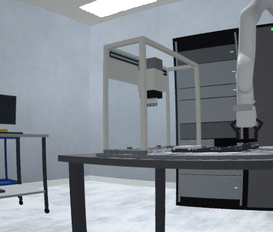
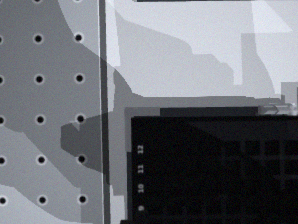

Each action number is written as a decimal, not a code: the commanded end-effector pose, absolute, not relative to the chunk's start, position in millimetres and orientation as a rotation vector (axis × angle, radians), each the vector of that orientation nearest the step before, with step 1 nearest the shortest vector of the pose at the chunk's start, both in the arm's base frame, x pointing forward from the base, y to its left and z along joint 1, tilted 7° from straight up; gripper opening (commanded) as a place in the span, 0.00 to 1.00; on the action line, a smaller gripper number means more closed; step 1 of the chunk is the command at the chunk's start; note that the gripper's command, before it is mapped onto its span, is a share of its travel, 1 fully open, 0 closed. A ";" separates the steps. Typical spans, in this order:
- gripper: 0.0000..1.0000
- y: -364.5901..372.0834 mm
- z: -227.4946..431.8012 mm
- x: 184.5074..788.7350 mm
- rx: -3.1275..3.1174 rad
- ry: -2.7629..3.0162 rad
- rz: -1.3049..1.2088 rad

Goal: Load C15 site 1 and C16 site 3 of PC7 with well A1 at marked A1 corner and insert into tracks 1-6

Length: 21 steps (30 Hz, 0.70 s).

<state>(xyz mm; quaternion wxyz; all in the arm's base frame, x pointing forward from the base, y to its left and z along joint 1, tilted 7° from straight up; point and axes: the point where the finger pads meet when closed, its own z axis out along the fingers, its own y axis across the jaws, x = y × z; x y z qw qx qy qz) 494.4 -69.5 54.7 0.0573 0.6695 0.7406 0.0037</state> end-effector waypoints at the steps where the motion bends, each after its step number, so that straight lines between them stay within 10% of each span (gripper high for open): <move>1: 0.00 -69.6 55.3 495.1 2.029 2.245 0.013; 21: 0.00 -67.7 81.9 492.7 2.029 2.245 0.013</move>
